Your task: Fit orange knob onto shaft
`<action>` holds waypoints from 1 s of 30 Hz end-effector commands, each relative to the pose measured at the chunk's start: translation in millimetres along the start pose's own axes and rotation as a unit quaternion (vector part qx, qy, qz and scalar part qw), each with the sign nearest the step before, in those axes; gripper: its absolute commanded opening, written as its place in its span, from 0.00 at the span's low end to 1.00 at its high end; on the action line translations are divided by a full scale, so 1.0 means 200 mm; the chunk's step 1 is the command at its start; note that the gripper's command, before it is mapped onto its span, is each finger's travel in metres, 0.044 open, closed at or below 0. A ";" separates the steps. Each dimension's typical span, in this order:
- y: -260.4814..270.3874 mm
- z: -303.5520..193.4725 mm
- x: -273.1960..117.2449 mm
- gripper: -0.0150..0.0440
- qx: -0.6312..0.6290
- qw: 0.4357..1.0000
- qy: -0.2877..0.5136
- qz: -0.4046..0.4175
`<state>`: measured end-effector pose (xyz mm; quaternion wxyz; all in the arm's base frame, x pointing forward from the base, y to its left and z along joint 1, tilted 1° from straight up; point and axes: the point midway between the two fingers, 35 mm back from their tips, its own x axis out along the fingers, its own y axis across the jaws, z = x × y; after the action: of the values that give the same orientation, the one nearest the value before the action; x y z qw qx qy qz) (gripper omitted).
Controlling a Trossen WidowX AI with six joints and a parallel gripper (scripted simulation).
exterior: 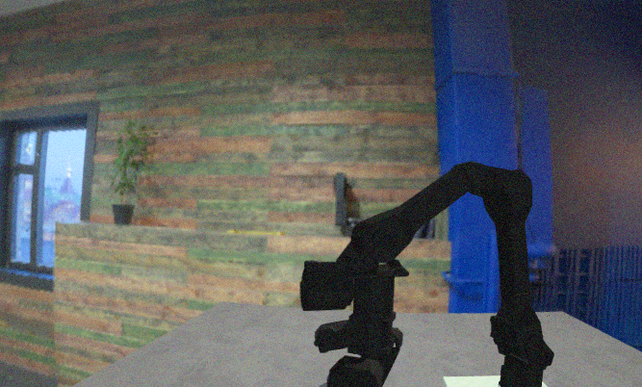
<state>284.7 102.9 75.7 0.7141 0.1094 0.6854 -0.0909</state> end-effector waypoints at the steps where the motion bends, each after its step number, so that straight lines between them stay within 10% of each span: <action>1: 0.00 0.00 0.04 1.00 0.002 1.000 0.000 -0.003; 30: -0.01 0.00 0.27 1.00 0.002 1.000 0.000 -0.003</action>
<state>286.8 103.6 27.3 0.7138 0.1093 0.6858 -0.0911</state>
